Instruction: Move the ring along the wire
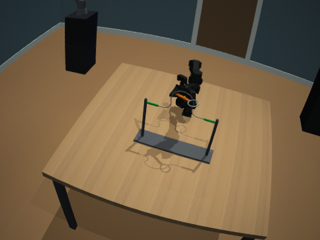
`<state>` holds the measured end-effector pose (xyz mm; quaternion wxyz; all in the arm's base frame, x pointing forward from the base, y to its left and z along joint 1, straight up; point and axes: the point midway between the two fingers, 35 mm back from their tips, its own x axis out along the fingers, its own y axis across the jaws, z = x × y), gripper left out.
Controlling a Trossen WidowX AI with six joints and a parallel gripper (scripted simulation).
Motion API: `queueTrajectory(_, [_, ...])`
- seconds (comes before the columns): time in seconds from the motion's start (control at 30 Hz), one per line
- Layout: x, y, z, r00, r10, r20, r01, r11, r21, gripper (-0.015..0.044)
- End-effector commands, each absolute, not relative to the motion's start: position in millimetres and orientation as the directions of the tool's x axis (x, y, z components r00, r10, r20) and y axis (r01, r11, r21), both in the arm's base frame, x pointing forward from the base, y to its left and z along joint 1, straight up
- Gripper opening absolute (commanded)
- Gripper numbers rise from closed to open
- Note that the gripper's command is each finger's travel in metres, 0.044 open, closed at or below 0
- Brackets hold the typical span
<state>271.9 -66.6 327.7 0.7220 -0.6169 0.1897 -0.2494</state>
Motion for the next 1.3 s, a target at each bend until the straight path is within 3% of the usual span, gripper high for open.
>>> queueTrajectory(0.0, [271,-67,332,0.805,-0.589,0.076,0.125,0.043,-0.991,-0.015])
queueTrajectory(0.63, [271,-68,337,0.804,-0.564,0.187,0.116,-0.16,-0.98,-0.015])
queueTrajectory(1.27, [272,-72,298,0.805,-0.586,0.092,0.124,0.015,-0.992,-0.015])
